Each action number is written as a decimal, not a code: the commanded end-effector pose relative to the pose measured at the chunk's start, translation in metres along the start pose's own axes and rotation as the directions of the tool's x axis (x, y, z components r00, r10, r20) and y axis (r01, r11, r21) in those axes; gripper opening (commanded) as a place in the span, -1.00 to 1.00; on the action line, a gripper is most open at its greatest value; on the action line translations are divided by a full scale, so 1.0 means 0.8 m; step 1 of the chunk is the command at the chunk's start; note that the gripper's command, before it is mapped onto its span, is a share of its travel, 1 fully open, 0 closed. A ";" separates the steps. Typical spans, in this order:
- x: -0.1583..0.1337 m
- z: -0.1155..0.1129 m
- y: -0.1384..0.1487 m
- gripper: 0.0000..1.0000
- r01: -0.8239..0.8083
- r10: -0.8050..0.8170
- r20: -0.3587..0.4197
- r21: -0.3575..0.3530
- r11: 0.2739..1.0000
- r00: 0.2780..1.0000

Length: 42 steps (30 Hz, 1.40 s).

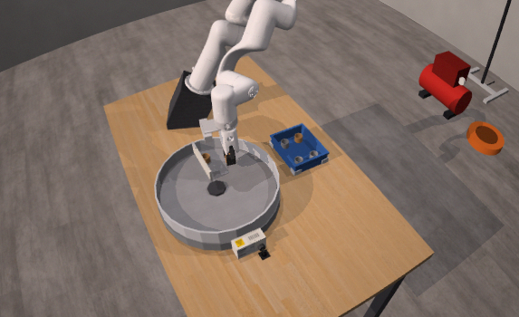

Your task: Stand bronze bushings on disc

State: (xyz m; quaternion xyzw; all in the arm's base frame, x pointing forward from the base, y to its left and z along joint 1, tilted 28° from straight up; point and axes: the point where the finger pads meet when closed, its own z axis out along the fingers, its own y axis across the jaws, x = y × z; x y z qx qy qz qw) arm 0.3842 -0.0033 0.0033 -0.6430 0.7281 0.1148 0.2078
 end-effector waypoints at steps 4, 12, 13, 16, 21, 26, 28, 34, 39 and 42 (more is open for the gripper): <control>0.000 0.015 -0.002 -1.00 0.001 -0.001 0.000 0.003 1.000 1.000; 0.000 0.023 -0.002 -1.00 0.001 -0.001 0.000 0.003 1.000 1.000; 0.000 0.023 -0.002 -1.00 0.001 -0.001 0.000 0.003 1.000 1.000; 0.000 0.025 -0.002 -1.00 0.001 -0.001 0.000 0.003 1.000 1.000; 0.000 0.025 -0.002 -1.00 0.001 -0.001 0.000 0.003 1.000 1.000; 0.000 0.025 -0.002 -1.00 0.001 -0.001 0.000 0.003 1.000 1.000; 0.000 0.025 -0.002 -1.00 0.001 -0.001 0.000 0.003 1.000 1.000; 0.000 0.025 -0.002 -1.00 0.001 -0.001 0.000 0.003 1.000 1.000; 0.000 0.026 -0.002 -1.00 0.001 -0.001 0.000 0.003 1.000 1.000; 0.000 0.027 -0.002 -1.00 0.001 -0.001 0.000 0.003 1.000 1.000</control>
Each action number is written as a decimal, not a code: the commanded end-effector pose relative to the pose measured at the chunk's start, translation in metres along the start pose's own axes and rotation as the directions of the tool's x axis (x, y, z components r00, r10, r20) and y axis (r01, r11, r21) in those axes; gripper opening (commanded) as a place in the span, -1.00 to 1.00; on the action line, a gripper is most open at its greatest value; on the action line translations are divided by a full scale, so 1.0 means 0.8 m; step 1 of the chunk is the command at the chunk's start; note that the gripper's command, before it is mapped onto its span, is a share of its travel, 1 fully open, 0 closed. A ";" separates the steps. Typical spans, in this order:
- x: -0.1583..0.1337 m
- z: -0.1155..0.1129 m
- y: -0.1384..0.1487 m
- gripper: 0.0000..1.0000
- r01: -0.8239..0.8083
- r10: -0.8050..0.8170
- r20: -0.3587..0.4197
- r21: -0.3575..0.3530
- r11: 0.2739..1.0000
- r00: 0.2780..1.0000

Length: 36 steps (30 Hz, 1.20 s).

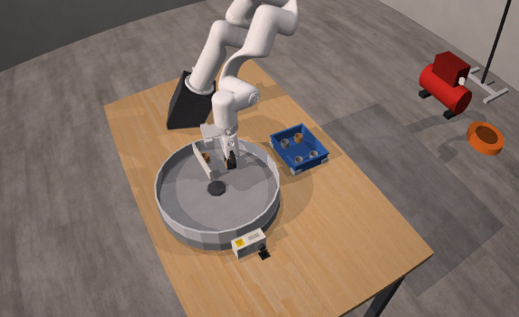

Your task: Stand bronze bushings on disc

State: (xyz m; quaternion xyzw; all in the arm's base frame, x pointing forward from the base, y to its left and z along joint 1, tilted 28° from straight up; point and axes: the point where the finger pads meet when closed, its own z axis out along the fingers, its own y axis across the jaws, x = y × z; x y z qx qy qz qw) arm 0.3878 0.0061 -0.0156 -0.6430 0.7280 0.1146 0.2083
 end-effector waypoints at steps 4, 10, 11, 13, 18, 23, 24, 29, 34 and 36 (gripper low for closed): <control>0.000 0.001 -0.001 -1.00 0.000 0.000 0.000 0.002 1.000 1.000; 0.000 0.004 -0.001 -1.00 0.000 0.000 0.000 0.002 1.000 1.000; 0.000 0.004 -0.001 -1.00 0.000 0.000 0.000 0.002 1.000 1.000; 0.000 0.005 -0.001 -1.00 0.000 0.000 0.000 0.002 1.000 1.000; 0.000 0.005 -0.001 -1.00 0.000 0.000 0.000 0.002 1.000 1.000; 0.000 0.006 -0.001 -1.00 0.000 0.000 0.000 0.002 1.000 1.000; 0.000 0.006 -0.001 -1.00 0.000 0.000 0.000 0.002 1.000 1.000; 0.000 0.006 -0.001 -1.00 0.000 0.000 0.000 0.002 1.000 1.000; 0.000 0.006 -0.001 -0.16 0.000 0.000 0.000 0.002 1.000 1.000; 0.000 0.006 -0.001 -0.16 0.000 0.000 0.000 0.002 1.000 1.000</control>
